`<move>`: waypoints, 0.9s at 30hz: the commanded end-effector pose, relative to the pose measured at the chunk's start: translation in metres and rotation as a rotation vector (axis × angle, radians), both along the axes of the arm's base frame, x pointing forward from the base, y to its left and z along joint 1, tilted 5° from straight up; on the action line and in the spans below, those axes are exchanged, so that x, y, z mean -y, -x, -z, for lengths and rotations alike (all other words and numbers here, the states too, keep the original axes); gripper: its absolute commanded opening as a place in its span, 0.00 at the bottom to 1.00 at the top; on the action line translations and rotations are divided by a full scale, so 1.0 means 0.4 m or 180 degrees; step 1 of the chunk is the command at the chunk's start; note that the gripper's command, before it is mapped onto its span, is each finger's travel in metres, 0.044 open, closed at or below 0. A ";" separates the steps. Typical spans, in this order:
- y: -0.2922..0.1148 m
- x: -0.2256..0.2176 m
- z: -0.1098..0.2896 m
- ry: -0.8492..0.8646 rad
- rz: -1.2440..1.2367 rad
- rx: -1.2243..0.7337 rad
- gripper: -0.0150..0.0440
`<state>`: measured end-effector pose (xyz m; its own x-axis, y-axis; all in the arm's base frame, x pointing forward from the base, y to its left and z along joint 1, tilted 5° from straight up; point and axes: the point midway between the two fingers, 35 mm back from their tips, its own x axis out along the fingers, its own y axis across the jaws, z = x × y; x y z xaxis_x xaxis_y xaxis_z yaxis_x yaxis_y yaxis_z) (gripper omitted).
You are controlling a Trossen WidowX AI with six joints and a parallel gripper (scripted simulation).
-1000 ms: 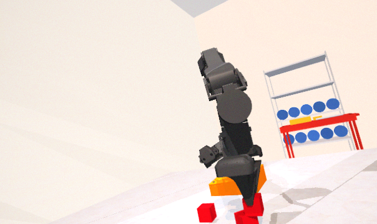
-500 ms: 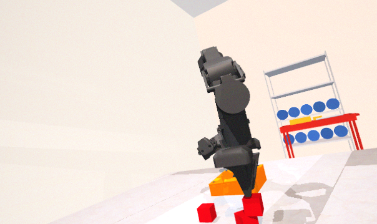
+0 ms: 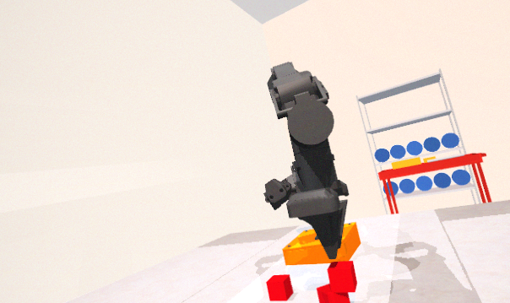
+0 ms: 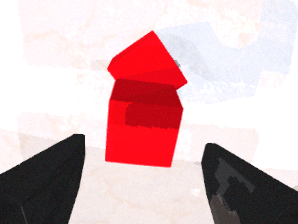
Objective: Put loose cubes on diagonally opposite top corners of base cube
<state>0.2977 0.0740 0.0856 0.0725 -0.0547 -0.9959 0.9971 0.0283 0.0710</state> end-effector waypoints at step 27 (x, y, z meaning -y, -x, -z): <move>0.112 0.261 -0.098 0.0294 -0.3844 -0.0226 0.70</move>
<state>0.2693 -0.0106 0.1153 0.0654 -0.0642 -0.9958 0.5773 0.8164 -0.0147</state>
